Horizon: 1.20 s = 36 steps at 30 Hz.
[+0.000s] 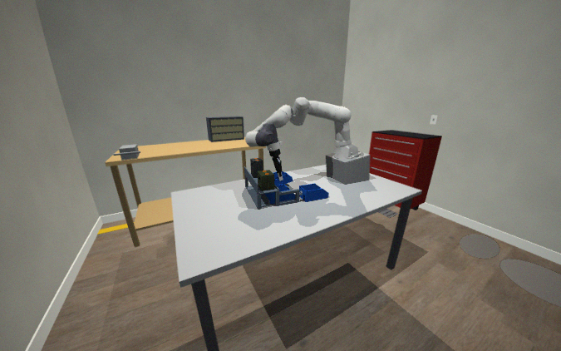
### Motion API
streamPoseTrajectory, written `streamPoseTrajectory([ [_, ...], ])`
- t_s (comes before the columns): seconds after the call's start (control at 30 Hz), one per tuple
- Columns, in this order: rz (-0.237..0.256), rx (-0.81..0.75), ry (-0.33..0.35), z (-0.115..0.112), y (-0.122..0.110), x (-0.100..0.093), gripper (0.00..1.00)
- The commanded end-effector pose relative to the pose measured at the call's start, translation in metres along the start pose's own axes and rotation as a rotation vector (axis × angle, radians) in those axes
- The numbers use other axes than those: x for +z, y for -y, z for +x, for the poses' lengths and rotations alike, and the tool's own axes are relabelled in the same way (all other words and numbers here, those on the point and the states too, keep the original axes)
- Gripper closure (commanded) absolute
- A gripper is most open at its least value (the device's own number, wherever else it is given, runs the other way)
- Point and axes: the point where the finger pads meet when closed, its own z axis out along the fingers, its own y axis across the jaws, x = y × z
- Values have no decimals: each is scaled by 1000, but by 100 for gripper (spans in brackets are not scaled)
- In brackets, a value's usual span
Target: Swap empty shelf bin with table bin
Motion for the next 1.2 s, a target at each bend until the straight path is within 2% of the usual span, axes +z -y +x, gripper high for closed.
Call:
streamPoseTrajectory([
  [0.0, 3, 6, 8, -3, 2, -1, 100],
  [1.17, 4, 6, 42, -17, 3, -3, 100],
])
